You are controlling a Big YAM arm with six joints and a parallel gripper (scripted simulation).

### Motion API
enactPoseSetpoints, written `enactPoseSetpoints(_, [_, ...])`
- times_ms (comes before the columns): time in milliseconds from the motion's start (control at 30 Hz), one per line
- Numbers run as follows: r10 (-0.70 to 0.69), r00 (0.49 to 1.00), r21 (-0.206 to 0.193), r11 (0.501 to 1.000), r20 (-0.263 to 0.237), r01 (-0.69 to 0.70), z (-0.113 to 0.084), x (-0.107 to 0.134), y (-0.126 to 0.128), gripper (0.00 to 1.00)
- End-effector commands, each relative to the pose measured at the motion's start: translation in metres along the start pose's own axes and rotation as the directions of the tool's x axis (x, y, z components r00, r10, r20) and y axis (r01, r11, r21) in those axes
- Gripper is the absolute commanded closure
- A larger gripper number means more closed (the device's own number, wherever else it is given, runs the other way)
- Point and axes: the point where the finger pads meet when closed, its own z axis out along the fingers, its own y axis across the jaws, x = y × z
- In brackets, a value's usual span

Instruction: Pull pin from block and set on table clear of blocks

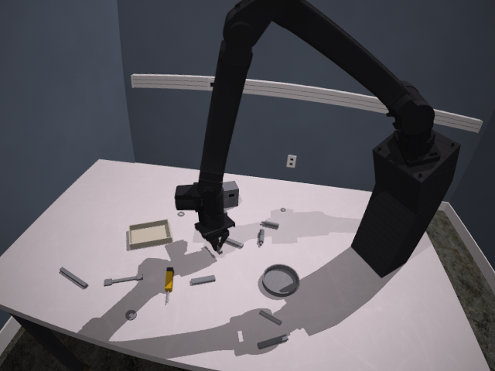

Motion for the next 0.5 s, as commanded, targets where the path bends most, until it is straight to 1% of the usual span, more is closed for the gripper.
enactPoseSetpoints(0, [-0.009, 1.0, -0.026, 1.0, 0.016, 0.009, -0.0111, -0.0018, 0.0239, 1.0])
enactPoseSetpoints(467, [-0.013, 1.0, -0.028, 0.999, 0.016, 0.014, -0.0089, -0.001, 0.0272, 1.0])
